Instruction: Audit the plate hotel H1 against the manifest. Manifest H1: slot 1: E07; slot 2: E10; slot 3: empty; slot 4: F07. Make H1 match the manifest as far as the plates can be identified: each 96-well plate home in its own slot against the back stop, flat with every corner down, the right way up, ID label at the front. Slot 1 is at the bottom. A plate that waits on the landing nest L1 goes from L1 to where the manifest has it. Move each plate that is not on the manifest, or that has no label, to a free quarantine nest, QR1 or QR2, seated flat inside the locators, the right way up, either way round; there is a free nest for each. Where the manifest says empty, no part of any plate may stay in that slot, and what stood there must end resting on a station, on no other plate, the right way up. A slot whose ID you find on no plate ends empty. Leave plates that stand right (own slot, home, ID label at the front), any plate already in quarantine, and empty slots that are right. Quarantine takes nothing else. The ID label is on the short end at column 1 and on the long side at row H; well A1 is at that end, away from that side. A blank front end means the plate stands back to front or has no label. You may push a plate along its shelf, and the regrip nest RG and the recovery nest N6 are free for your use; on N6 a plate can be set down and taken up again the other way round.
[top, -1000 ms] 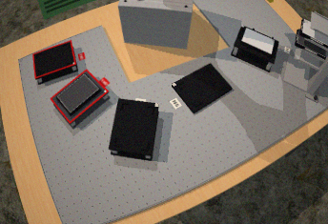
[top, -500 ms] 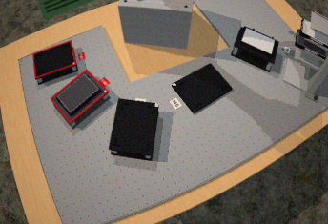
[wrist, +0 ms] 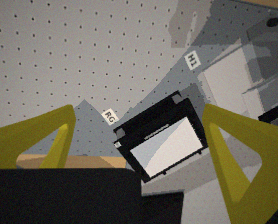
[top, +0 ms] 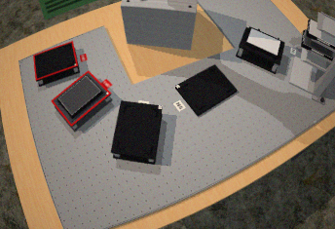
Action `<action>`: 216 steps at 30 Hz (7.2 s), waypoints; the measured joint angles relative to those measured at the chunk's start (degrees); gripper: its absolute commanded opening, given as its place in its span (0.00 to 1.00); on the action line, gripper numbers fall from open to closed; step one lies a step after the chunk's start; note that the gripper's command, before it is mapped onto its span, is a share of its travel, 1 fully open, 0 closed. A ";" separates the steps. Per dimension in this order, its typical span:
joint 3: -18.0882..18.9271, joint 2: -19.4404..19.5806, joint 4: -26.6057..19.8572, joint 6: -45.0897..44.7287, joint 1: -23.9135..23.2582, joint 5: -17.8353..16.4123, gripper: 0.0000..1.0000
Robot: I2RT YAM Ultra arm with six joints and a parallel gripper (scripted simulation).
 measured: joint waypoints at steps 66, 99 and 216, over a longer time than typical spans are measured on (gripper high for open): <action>19.74 21.11 -15.65 -27.41 -1.22 -1.27 1.00; 18.91 22.77 -13.18 -27.74 -1.49 -1.25 1.00; 18.25 22.43 -13.51 -28.00 -1.49 -1.20 1.00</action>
